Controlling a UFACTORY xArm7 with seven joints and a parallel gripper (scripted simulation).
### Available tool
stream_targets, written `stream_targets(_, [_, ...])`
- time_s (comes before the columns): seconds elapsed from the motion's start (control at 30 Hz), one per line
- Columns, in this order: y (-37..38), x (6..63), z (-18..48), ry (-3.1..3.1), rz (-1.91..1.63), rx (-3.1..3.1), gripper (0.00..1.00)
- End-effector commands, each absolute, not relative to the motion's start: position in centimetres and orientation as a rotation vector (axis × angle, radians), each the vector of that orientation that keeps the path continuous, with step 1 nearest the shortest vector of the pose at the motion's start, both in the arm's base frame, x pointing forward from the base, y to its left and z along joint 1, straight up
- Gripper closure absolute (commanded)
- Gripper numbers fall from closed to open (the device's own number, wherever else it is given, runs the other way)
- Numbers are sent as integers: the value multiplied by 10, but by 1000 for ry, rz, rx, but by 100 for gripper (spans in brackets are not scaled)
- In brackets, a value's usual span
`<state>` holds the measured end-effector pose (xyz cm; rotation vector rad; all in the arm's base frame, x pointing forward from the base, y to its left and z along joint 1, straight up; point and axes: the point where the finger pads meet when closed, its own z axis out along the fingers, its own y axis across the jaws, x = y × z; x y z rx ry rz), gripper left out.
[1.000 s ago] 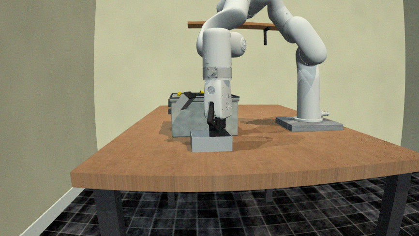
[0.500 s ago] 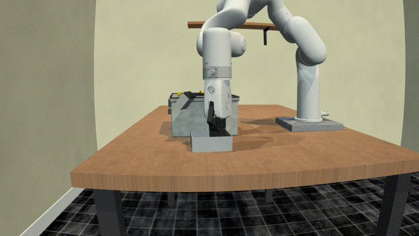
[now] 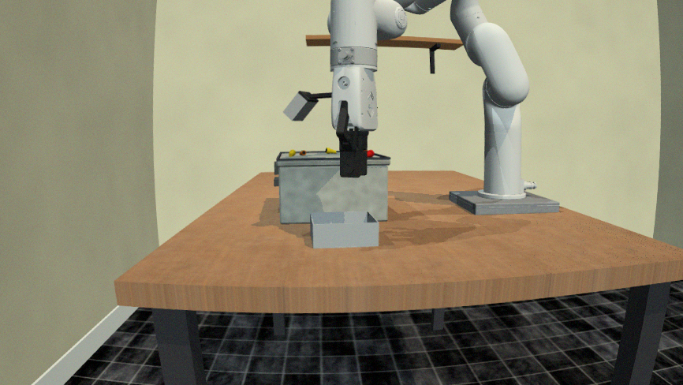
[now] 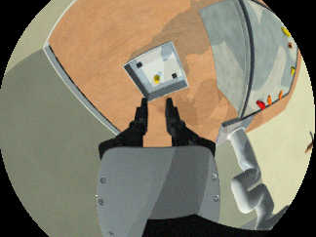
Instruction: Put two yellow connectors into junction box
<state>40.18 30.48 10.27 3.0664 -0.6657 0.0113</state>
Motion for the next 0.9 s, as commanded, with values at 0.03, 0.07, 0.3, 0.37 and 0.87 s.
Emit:
stream_targets(0.03, [301,401,173,-667,0,3069,71])
stream_targets(0.07, [301,401,180,-667,0,3069,71])
stream_targets(0.3, [301,401,190,-667,0,3069,71])
stream_targets(0.37, [301,401,190,-667,0,3069,71])
stream_targets(0.87, [301,401,190,-667,0,3069,71])
